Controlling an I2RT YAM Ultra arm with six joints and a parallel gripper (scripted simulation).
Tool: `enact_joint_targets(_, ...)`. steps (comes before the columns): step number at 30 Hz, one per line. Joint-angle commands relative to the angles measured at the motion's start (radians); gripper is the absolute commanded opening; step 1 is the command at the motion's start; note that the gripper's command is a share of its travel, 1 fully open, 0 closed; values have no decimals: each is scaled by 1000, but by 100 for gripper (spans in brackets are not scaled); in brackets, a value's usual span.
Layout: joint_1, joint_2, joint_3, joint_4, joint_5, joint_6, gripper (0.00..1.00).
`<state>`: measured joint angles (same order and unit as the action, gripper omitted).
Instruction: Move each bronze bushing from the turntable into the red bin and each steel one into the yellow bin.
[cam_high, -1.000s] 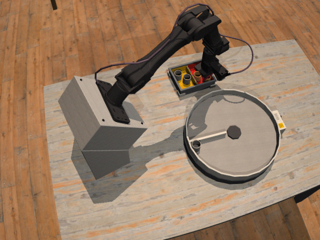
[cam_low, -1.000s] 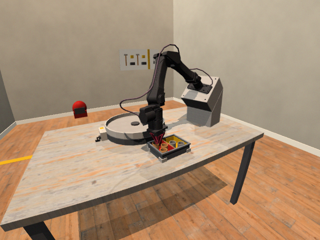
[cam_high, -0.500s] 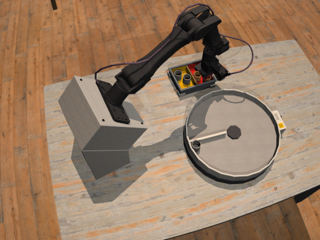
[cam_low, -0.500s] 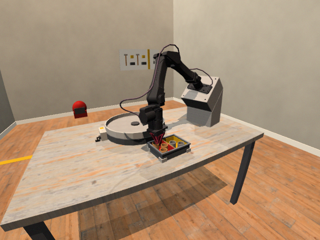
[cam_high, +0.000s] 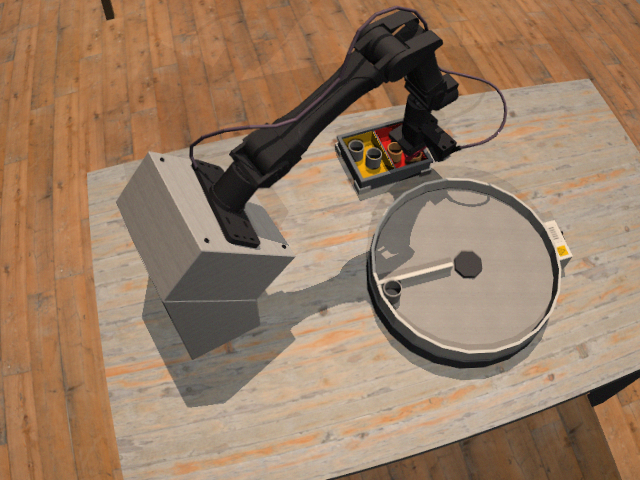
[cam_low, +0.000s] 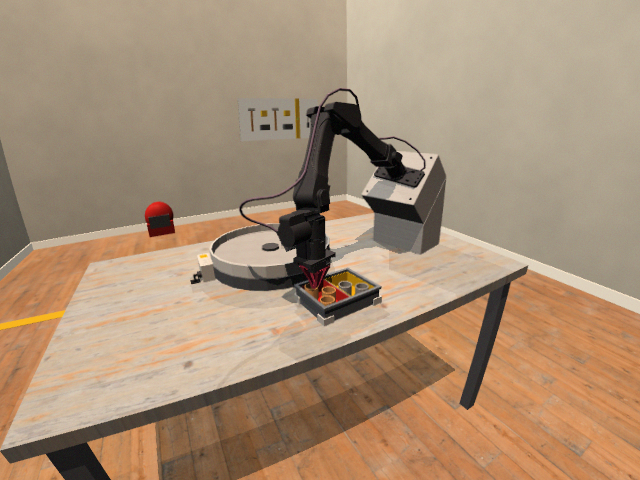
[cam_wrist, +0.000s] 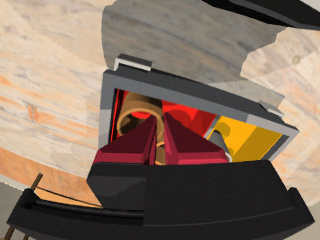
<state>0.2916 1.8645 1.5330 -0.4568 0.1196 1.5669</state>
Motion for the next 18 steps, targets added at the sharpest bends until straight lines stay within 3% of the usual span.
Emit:
enact_joint_targets(1,-5,-6,9,3,-3,-5,0)
enact_joint_targets(18,-10,1,18,21,-4,-6,0)
